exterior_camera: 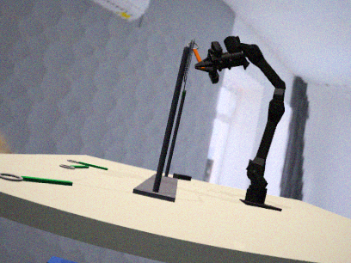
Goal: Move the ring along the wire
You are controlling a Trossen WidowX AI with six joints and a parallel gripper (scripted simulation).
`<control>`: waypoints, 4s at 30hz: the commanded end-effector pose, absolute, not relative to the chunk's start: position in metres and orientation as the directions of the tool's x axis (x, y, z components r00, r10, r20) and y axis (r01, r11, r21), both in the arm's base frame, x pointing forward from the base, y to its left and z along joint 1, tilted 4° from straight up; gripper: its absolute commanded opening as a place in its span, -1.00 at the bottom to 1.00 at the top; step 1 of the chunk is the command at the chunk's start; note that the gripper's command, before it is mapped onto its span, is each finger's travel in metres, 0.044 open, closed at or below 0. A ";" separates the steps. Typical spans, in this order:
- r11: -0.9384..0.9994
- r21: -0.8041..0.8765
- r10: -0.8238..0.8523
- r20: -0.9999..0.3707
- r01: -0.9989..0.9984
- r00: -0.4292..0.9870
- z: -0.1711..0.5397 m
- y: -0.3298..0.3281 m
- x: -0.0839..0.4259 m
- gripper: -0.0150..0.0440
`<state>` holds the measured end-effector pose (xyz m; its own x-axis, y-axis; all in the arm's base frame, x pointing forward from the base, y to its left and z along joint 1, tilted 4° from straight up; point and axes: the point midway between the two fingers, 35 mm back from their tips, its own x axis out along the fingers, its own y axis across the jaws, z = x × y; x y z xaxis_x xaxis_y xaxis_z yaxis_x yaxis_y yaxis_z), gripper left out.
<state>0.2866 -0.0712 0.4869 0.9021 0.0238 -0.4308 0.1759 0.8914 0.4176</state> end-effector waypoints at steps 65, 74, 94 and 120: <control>0.895 -0.406 -0.339 -0.345 0.186 0.875 0.485 -0.098 0.284 -1.00; 0.844 -0.505 -0.375 -0.312 0.182 0.873 0.486 -0.101 0.284 -1.00; 0.693 -0.701 -0.441 -0.226 0.170 0.868 0.491 -0.108 0.283 -1.00; 0.434 -0.888 -0.493 -0.095 0.150 0.865 0.499 -0.115 0.283 -1.00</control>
<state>0.2839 -0.1142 0.4991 0.8674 -0.4857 -0.1083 0.1531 0.4675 -0.8706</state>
